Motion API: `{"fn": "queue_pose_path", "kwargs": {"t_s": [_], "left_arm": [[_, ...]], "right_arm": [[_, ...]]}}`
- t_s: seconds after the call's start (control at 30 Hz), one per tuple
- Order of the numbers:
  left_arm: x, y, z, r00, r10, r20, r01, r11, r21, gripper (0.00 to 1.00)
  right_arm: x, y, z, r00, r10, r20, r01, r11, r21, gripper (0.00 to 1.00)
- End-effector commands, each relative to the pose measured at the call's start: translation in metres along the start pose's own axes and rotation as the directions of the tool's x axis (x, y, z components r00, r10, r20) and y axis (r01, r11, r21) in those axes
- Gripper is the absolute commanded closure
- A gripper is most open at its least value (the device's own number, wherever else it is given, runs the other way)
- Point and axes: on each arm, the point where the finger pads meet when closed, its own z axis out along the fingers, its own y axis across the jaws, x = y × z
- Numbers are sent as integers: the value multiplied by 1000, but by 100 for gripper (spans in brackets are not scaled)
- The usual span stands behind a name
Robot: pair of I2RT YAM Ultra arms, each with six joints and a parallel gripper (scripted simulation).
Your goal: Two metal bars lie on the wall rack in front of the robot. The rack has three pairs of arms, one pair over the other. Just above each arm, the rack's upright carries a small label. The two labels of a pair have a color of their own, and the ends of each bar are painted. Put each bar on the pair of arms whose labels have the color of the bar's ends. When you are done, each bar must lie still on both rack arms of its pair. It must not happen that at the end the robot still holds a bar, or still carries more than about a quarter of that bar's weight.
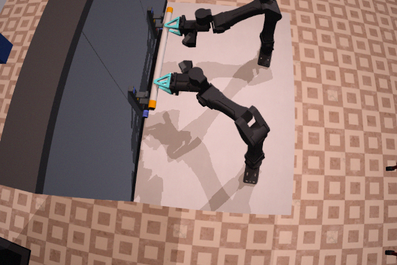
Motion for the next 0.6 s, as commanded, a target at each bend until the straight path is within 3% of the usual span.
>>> {"fn": "queue_pose_path", "kwargs": {"t_s": [0.0, 0.57], "left_arm": [[3, 35, -4, 1000, -27, -13, 25, 994, -103, 100], [3, 29, 1, 1000, -25, -14, 23, 994, -103, 100]], "right_arm": [[5, -43, -4, 1000, 9, -15, -7, 990, 142, 100], [4, -37, 1, 1000, 9, -15, -7, 990, 140, 100]]}}
